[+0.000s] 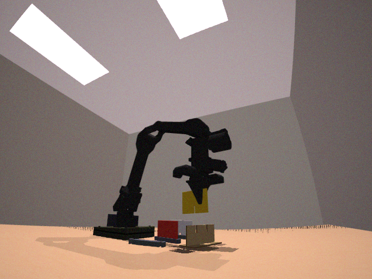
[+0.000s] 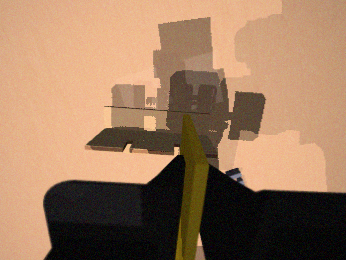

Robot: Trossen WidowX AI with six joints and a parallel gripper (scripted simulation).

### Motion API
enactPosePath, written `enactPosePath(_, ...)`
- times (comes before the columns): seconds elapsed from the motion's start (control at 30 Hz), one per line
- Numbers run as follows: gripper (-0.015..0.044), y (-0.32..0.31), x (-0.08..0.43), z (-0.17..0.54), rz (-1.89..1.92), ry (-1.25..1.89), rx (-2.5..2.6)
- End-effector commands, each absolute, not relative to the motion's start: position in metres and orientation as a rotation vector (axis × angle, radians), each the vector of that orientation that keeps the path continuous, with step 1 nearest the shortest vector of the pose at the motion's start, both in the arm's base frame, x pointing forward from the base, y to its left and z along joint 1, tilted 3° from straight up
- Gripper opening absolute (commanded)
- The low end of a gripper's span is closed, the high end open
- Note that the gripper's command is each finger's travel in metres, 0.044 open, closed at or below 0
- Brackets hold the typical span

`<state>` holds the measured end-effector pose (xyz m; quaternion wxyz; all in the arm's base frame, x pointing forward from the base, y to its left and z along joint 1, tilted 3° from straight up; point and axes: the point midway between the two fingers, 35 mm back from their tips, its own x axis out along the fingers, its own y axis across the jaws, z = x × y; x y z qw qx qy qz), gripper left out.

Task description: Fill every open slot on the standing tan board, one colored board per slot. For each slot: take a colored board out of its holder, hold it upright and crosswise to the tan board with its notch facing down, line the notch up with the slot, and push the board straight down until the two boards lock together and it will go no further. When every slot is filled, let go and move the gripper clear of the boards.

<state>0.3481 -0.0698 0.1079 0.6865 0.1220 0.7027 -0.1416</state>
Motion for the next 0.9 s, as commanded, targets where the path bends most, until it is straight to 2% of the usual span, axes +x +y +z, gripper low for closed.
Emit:
enactPosePath(0.0, 0.0000, -0.069, 0.351, 0.103, -0.323, 1.572, 0.285)
enactPosePath(0.87, 0.0000, -0.070, 0.350, 0.084, -0.323, 1.572, 0.285)
